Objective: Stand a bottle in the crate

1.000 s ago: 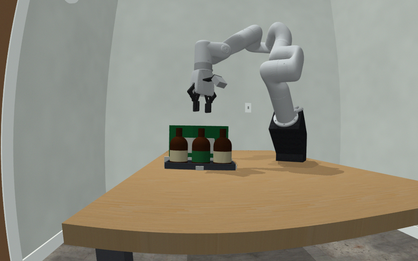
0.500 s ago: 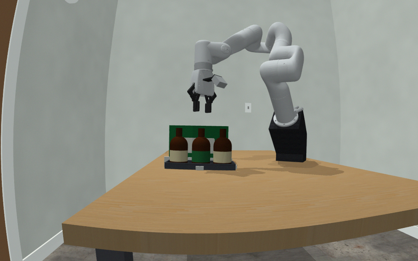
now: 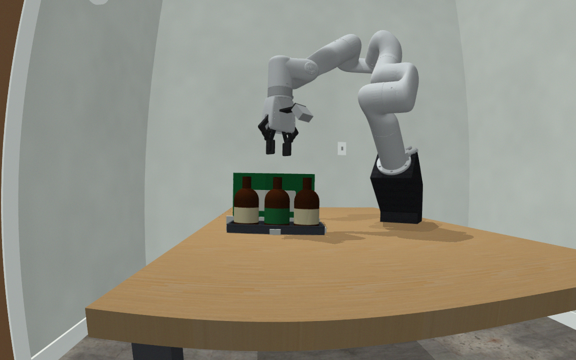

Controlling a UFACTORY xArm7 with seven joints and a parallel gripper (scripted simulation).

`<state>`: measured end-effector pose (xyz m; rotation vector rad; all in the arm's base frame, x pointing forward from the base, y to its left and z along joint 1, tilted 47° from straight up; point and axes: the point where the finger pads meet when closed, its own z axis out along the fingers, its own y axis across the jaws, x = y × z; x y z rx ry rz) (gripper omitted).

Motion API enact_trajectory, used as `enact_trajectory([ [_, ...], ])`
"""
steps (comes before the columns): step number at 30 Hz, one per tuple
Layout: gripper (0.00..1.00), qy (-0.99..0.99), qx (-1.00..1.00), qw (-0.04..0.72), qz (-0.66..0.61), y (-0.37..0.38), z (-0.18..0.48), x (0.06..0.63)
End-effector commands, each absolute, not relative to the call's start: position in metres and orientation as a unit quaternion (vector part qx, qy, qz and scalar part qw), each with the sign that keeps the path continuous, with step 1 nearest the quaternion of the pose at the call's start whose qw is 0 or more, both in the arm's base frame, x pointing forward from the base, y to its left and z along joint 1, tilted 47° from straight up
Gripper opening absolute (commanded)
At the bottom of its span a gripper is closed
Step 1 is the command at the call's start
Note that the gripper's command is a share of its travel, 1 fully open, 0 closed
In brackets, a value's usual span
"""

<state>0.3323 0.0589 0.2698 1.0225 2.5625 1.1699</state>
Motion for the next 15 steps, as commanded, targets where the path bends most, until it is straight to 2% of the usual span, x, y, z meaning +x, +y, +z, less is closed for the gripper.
enact_trajectory([
  [1, 0.65, 0.852, 0.341, 0.073, 0.390, 0.0591, 0.2697, 0.3337],
  [15, 0.65, 0.852, 0.341, 0.073, 0.389, 0.0668, 0.2610, 0.3388],
])
